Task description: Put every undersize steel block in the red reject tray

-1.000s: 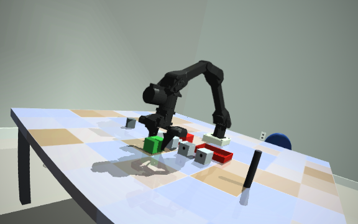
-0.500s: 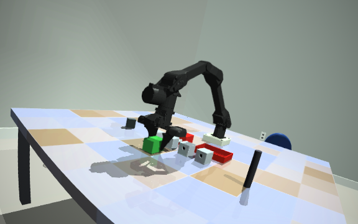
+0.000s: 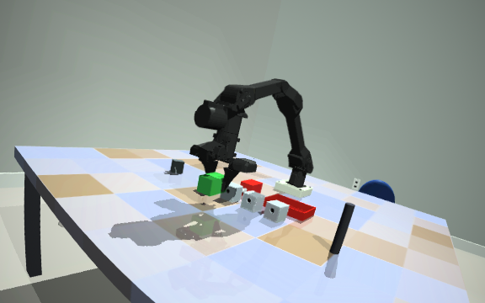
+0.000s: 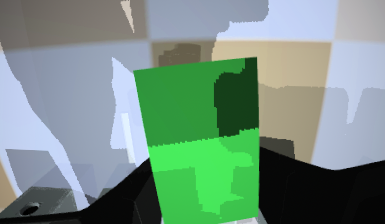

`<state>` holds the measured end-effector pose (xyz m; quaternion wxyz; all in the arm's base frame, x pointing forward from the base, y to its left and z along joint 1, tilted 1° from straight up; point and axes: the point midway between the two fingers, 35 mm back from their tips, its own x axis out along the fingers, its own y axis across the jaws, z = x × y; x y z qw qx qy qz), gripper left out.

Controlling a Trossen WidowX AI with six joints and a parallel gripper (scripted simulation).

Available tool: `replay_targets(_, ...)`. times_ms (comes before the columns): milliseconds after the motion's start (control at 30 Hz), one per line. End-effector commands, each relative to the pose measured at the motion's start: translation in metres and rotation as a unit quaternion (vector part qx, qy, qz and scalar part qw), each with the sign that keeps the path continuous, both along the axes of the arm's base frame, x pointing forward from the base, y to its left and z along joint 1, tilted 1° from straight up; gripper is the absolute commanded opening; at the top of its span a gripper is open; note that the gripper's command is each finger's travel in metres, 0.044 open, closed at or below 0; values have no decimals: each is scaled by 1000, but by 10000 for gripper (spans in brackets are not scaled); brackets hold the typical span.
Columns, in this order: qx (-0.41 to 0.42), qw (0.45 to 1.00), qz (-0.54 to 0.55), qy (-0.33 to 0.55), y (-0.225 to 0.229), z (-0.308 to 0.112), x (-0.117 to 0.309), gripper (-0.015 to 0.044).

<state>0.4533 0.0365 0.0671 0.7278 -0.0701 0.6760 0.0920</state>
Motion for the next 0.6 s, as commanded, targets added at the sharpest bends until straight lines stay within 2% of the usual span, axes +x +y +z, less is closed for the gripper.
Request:
replay_targets(0, 0, 1000, 0, -4, 0, 22, 1, 0)
replay_targets(100, 0, 1000, 0, 5, -1, 38, -3, 0)
replay_targets(267, 0, 1000, -7, 8, -2, 41, -4, 0)
replay_targets(400, 6, 990, -139, 14, -18, 43, -13, 0)
replay_targets(567, 16, 942, -333, 21, -41, 45, -28, 0)
